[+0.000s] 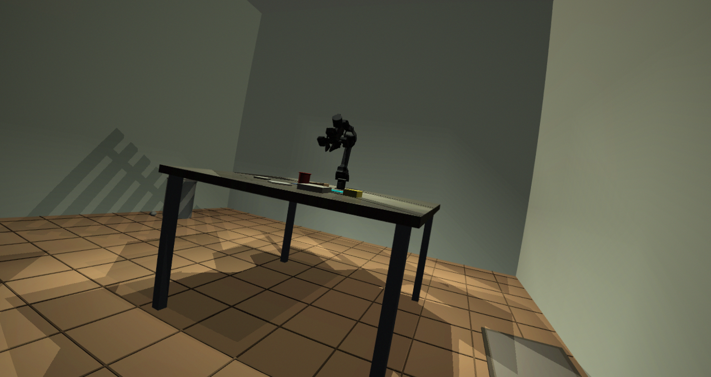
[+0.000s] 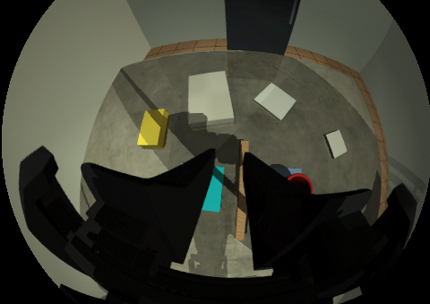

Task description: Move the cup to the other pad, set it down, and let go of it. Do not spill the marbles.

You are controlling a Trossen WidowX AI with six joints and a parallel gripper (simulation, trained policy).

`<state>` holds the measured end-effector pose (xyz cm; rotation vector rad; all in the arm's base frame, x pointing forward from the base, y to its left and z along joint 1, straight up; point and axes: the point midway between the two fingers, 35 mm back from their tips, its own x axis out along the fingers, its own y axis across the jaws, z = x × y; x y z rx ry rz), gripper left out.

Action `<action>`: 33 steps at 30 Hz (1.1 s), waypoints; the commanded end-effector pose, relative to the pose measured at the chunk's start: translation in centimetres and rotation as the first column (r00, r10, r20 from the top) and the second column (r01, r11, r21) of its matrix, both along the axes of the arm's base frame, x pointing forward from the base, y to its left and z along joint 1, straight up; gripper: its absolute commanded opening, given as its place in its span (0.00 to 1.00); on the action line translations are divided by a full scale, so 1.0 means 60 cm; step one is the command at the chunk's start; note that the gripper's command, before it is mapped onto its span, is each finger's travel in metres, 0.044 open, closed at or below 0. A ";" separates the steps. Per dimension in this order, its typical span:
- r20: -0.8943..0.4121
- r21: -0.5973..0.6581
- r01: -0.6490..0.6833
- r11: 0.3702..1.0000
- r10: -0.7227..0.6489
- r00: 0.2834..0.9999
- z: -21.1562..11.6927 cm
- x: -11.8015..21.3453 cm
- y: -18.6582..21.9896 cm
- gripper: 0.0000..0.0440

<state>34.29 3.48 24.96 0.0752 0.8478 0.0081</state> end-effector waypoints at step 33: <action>-0.503 -0.143 -0.147 0.979 0.057 0.863 -0.094 -0.016 -0.078 0.29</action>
